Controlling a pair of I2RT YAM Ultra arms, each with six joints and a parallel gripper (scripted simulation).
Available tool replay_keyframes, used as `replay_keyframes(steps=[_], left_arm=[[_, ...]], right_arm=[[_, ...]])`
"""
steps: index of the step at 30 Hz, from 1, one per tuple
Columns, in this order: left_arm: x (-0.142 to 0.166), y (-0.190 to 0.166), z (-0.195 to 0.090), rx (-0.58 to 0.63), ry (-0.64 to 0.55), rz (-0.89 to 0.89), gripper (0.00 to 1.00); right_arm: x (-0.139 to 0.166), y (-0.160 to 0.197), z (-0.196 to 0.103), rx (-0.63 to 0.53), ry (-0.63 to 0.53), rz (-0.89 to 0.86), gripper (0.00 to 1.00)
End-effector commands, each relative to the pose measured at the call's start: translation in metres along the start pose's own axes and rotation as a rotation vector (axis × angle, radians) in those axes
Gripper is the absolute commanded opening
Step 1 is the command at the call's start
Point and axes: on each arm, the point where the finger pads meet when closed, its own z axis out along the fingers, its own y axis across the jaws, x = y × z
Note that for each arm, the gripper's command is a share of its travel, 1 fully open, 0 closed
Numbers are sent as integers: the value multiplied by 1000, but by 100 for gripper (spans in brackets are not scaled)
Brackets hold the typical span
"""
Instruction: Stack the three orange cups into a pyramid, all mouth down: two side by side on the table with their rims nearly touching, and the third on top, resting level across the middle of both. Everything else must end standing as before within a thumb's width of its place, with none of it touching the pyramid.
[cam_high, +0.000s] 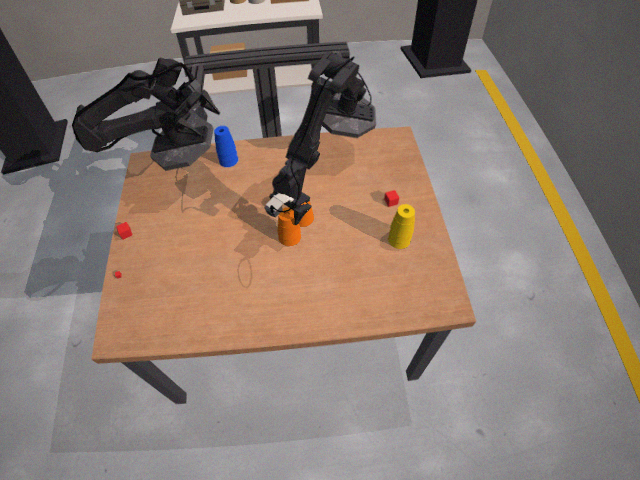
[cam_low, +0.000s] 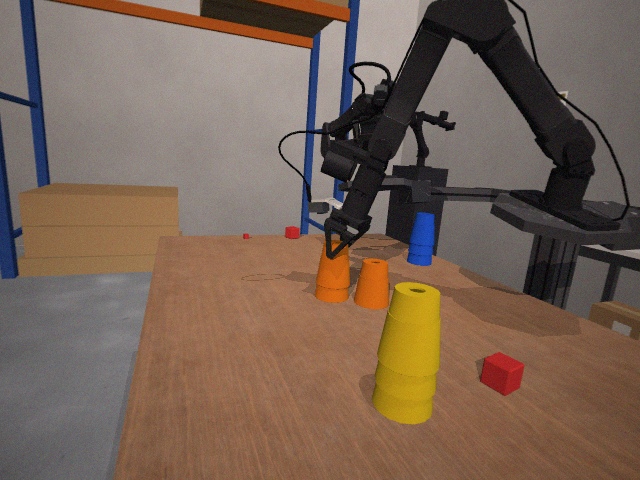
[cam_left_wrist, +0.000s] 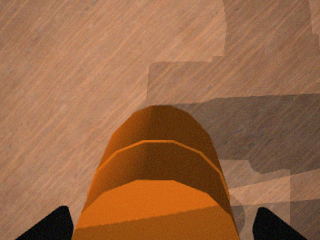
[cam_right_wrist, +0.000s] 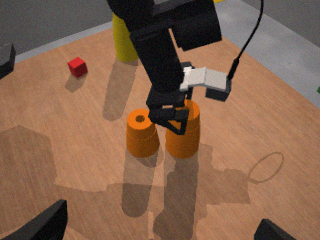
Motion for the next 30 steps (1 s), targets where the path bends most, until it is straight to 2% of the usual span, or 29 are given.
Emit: replay_keyframes(steps=[1, 3, 4, 8, 9, 11, 12, 14, 15, 23, 26, 30], left_arm=[[-15, 2, -1, 4, -35, 5, 82], [-15, 2, -1, 4, -35, 5, 82], [-15, 2, -1, 4, -35, 5, 78], [-11, 2, -3, -2, -26, 1, 78], [-11, 2, -3, -2, -26, 1, 74], [-13, 3, -3, -5, -38, -1, 74], [-13, 3, -3, -5, -38, -1, 69], [-11, 2, -3, -4, -31, 0, 69], [-11, 2, -3, -3, -30, 0, 65], [-13, 1, -6, 4, -38, -1, 59], [-9, 0, -6, 4, -38, -1, 52], [-8, 0, -6, 5, -33, 0, 51]], right_arm=[[-1, 0, 0, 0, -11, 2, 100], [-1, 0, 0, 0, -11, 2, 100], [-1, 0, 0, 0, -11, 2, 100], [-1, 0, 0, 0, -11, 2, 100], [-1, 0, 0, 0, -11, 2, 100], [-1, 0, 0, 0, -11, 2, 100], [-1, 0, 0, 0, -11, 2, 100], [-1, 0, 0, 0, -11, 2, 100], [-1, 0, 0, 0, -11, 2, 100], [-1, 0, 0, 0, -11, 2, 100], [-1, 0, 0, 0, -11, 2, 100], [-1, 0, 0, 0, -11, 2, 100]])
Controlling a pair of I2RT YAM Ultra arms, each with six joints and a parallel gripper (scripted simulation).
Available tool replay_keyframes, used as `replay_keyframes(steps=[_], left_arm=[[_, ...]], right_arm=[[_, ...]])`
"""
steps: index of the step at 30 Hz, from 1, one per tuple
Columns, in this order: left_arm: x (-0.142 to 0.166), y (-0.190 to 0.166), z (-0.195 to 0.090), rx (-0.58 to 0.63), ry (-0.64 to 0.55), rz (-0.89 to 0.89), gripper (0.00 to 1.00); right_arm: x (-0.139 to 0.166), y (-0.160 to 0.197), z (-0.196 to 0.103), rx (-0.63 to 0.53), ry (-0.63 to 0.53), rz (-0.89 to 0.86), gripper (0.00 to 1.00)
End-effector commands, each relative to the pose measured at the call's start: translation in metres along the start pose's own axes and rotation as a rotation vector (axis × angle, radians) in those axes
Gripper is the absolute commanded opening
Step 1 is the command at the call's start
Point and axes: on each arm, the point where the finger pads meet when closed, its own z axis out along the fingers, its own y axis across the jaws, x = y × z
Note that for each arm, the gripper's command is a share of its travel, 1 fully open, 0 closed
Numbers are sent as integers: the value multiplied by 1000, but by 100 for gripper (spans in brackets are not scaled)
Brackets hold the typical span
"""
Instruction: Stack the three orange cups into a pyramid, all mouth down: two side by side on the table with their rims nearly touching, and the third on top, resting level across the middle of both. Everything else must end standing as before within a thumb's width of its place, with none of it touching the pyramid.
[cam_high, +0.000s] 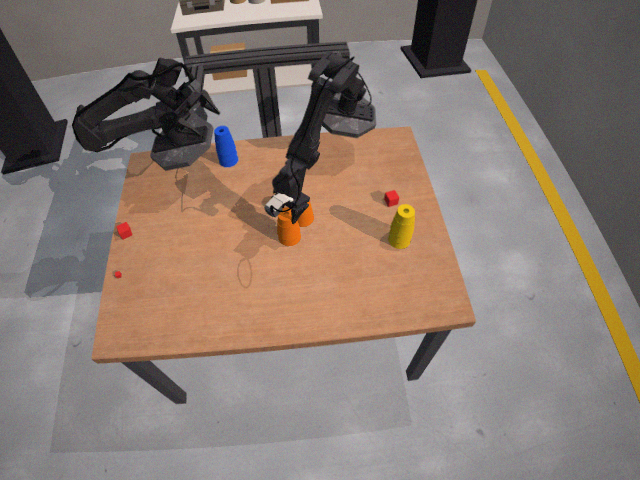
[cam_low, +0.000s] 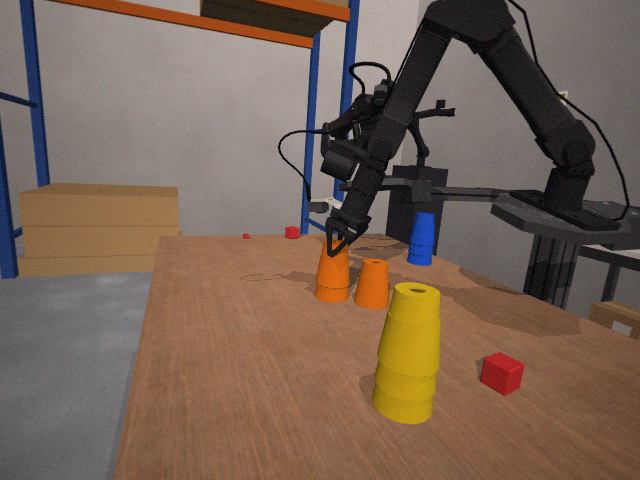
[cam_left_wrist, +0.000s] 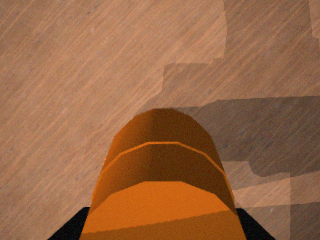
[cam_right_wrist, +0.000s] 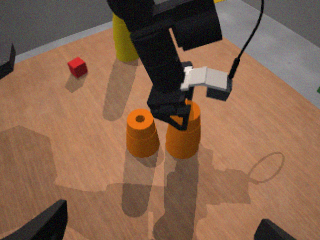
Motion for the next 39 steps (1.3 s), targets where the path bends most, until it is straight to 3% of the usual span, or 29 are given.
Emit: replay_keyframes(steps=[1, 5, 6, 15, 39], left_arm=[[-6, 0, -6, 6, -30, 0, 51], [-1, -2, -8, 11, -9, 3, 5], [-1, -3, -9, 12, -5, 5, 0], [-6, -3, -22, 5, -4, 2, 0], [-39, 1, -90, -7, -25, -1, 0]], right_arm=[[-1, 0, 0, 0, -11, 2, 100], [-1, 0, 0, 0, -11, 2, 100], [-1, 0, 0, 0, -11, 2, 100], [-1, 0, 0, 0, -11, 2, 100], [-1, 0, 0, 0, -11, 2, 100]])
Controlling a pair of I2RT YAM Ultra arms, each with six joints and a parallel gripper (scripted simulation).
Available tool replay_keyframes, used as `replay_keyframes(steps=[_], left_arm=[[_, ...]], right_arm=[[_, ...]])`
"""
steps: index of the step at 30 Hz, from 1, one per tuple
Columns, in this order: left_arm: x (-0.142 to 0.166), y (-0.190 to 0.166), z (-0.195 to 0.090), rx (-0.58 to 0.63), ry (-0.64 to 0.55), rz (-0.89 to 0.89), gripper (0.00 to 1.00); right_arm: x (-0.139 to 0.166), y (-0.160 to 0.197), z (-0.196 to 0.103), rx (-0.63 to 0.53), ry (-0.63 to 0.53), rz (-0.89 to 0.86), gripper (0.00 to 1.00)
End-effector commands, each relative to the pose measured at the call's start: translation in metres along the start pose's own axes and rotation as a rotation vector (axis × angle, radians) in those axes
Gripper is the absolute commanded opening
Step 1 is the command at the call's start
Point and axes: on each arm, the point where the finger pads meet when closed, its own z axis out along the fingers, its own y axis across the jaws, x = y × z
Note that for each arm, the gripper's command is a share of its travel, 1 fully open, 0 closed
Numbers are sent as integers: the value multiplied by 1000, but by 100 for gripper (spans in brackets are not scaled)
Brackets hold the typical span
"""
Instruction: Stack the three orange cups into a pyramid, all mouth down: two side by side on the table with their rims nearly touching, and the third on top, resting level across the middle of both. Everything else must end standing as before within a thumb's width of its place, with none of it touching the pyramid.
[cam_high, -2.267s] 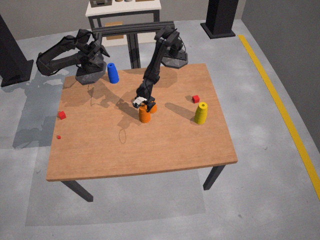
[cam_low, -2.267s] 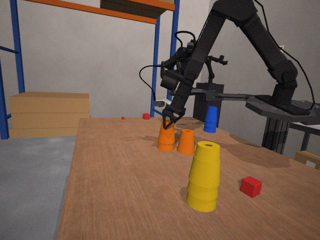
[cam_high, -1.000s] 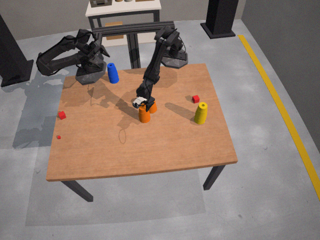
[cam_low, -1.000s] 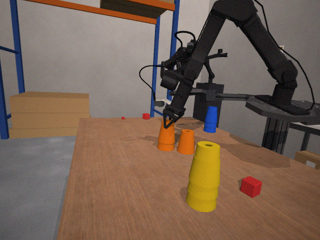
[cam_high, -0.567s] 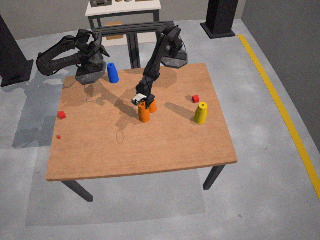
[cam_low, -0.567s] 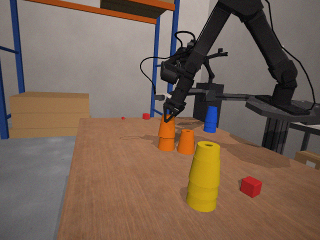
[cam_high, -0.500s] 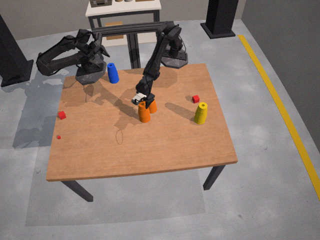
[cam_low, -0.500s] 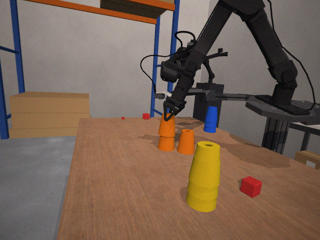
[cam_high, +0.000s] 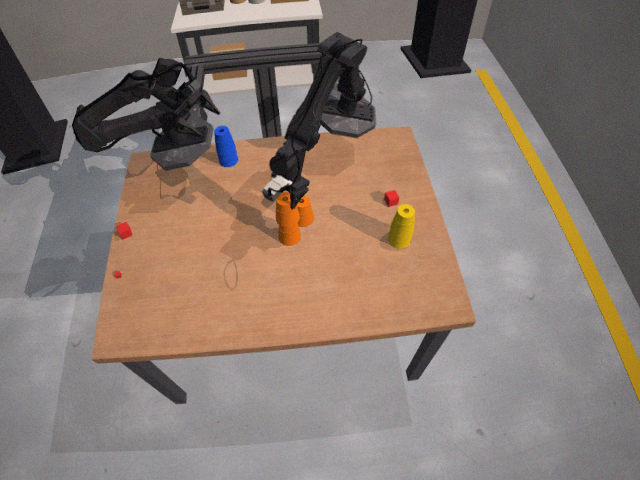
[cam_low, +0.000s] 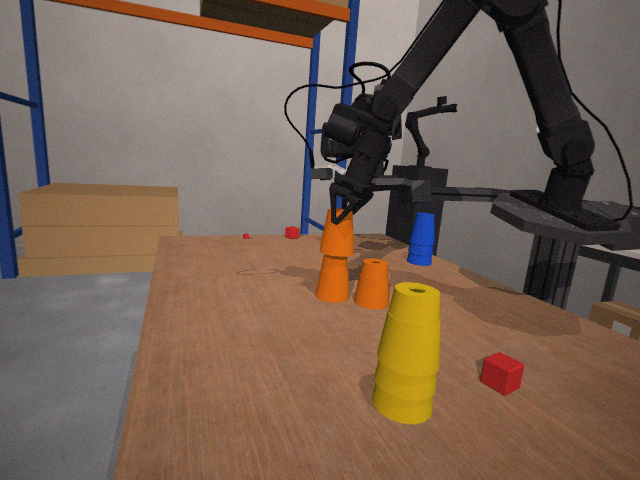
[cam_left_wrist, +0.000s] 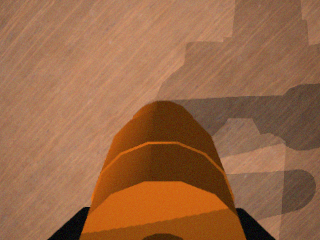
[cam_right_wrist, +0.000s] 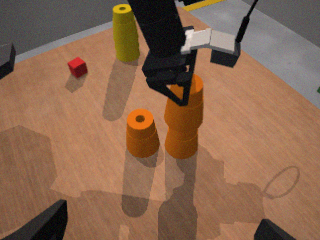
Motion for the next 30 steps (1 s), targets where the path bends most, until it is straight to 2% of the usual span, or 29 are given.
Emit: replay_keyframes(steps=[1, 6, 17, 24, 30], left_arm=[[-19, 2, -24, -11, -29, -6, 0], [-25, 2, -28, -11, -46, -9, 0], [18, -4, -38, -17, -34, -11, 0], [19, -5, -41, -13, -44, -3, 0], [27, -6, -25, -4, -33, 3, 0]], right_arm=[[-1, 0, 0, 0, -11, 2, 100], [-1, 0, 0, 0, -11, 2, 100], [-1, 0, 0, 0, -11, 2, 100], [-1, 0, 0, 0, -11, 2, 100], [-1, 0, 0, 0, -11, 2, 100]])
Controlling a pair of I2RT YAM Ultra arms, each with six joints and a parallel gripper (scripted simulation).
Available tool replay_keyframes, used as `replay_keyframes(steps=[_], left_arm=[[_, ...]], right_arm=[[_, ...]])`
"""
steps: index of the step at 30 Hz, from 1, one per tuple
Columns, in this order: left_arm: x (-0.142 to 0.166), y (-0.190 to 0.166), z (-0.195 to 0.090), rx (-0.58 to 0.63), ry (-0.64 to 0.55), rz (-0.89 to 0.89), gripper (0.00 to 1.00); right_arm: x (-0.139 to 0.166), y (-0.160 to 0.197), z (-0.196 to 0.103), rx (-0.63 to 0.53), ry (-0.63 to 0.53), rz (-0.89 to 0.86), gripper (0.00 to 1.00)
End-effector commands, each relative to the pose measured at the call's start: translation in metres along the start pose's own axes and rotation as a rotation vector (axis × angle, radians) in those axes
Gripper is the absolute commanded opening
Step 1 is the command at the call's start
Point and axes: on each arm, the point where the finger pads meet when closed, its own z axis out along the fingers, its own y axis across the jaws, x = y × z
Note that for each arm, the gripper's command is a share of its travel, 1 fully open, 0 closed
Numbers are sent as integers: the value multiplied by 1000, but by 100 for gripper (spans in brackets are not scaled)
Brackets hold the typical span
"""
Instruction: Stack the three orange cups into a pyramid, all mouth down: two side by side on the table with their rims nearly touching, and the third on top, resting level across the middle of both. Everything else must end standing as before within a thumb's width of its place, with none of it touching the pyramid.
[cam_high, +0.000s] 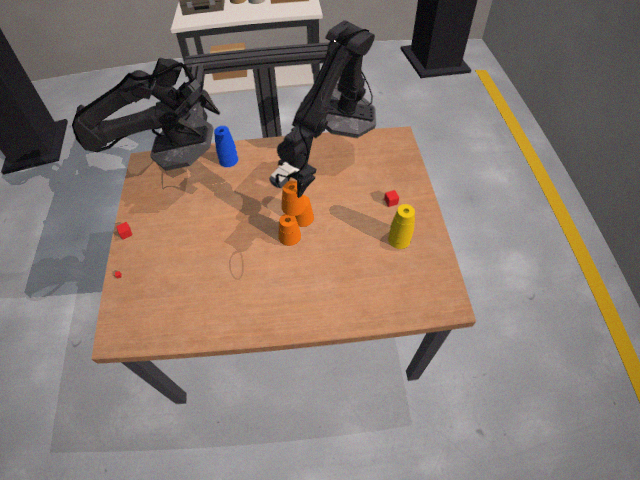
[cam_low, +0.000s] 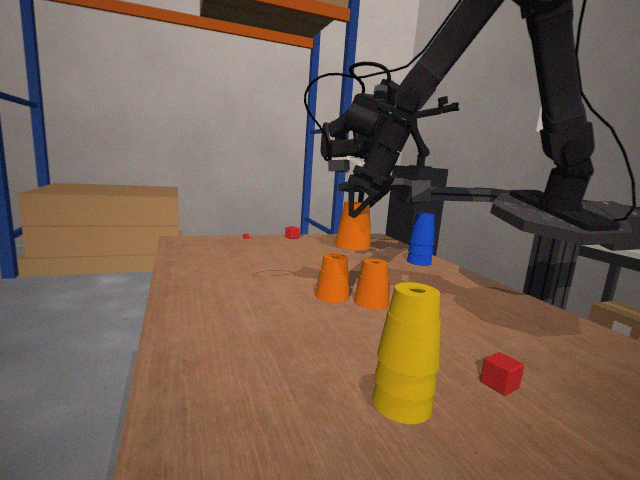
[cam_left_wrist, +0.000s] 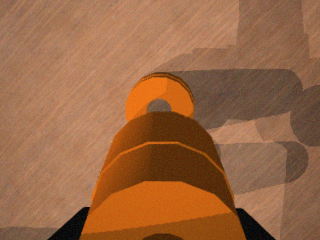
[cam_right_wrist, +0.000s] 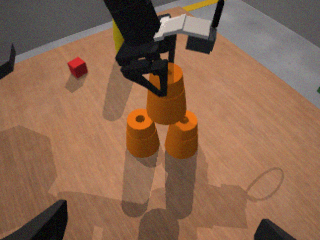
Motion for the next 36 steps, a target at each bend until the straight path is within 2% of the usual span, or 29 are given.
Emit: replay_keyframes(steps=[1, 6, 13, 19, 36], left_arm=[[2, -3, 7, 5, -13, 13, 0], [11, -3, 10, 8, 18, 10, 0], [-4, 2, 8, 1, -18, 3, 0], [-3, -1, 13, 6, -18, 9, 0], [11, -3, 22, 10, 4, 10, 0]], right_arm=[[-1, 0, 0, 0, -11, 2, 100], [-1, 0, 0, 0, -11, 2, 100], [-1, 0, 0, 0, -11, 2, 100], [-1, 0, 0, 0, -11, 2, 100], [-1, 0, 0, 0, -11, 2, 100]])
